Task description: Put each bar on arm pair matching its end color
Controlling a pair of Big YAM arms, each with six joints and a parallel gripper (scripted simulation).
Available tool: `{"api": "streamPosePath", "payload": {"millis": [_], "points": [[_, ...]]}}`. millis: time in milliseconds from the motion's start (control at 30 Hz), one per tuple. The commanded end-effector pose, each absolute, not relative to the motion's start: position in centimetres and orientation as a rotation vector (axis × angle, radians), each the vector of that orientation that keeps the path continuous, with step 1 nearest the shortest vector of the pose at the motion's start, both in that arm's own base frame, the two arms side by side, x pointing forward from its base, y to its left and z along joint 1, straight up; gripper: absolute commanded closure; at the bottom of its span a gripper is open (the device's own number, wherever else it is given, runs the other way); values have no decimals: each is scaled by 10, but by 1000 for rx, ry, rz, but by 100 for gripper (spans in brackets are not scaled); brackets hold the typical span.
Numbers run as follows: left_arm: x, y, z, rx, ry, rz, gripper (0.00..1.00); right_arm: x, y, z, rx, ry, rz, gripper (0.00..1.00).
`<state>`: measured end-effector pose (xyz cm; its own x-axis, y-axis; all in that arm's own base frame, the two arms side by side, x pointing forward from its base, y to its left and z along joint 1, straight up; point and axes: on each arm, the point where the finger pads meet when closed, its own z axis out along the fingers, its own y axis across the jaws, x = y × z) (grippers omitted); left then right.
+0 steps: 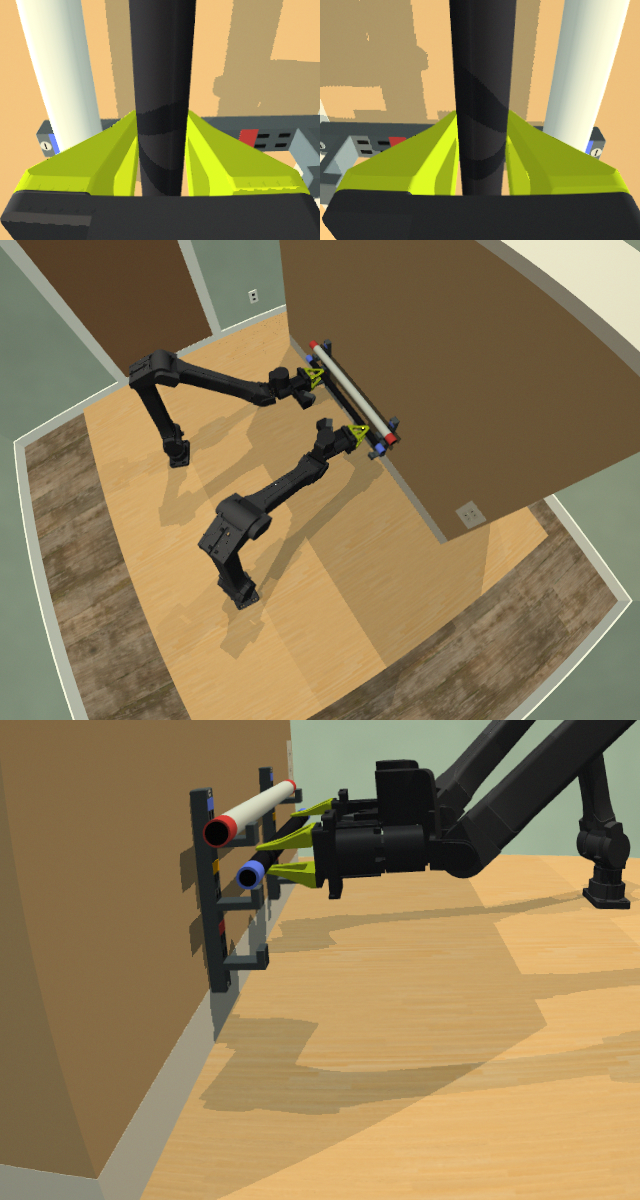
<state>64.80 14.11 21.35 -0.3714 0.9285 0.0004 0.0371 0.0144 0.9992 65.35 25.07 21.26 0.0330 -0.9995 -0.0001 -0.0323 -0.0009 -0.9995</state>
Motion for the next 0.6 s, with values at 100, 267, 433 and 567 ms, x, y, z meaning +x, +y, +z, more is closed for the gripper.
{"api": "streamPosePath", "payload": {"millis": [100,267,433,567], "points": [[668,157,239,979,1493,1489,100,678,251,252,-1172,1178,-1190,100],[672,159,239,979,1493,1489,100,682,251,252,-1172,1178,-1190,100],[676,161,239,979,1493,1489,100,687,251,252,-1172,1178,-1190,100],[678,161,239,979,1493,1489,100,689,251,252,-1172,1178,-1190,100]]}}
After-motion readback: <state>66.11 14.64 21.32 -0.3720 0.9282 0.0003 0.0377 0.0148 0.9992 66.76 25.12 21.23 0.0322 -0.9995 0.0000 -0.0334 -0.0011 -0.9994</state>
